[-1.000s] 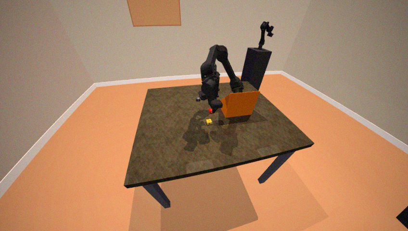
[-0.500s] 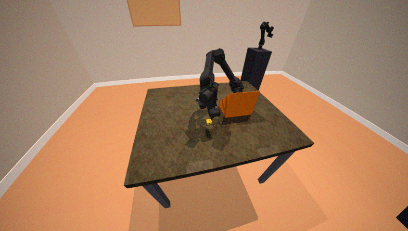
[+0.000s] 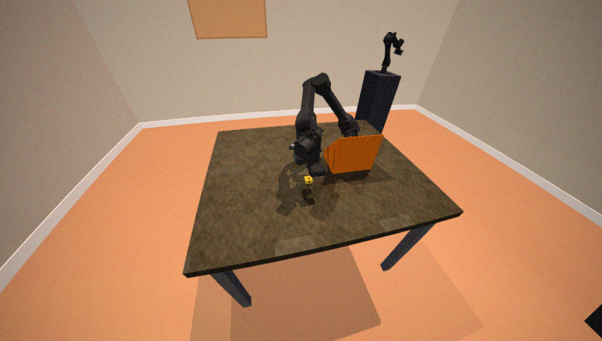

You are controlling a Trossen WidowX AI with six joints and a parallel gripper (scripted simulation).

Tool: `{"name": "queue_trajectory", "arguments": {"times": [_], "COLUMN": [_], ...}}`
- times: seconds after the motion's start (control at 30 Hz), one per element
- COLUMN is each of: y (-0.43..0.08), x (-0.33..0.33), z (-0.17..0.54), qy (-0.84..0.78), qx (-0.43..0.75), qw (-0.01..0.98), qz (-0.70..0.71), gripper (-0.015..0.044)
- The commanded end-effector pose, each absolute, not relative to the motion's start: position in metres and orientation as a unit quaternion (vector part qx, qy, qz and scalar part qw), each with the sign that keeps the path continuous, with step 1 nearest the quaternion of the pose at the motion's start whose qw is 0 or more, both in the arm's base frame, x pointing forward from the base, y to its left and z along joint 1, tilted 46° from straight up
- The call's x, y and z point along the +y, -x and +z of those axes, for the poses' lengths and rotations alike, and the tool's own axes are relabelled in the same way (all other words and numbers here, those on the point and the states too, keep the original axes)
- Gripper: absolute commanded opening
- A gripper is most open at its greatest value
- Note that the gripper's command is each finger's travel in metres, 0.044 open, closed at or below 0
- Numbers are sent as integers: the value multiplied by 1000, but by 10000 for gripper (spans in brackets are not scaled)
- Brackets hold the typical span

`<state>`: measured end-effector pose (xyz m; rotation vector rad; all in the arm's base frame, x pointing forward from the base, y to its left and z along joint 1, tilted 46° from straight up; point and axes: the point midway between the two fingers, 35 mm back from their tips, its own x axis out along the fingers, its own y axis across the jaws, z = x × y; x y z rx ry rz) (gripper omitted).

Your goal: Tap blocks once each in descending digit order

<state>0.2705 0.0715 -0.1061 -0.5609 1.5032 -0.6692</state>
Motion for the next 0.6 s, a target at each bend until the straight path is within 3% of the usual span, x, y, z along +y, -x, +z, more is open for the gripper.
{"name": "queue_trajectory", "arguments": {"times": [0.0, 0.57], "y": [-271, -270], "x": [71, 51], "z": [-107, -126], "qy": [248, 249], "qx": [659, 659], "qw": [646, 646], "qz": [-293, -294], "gripper": [20, 20]}}
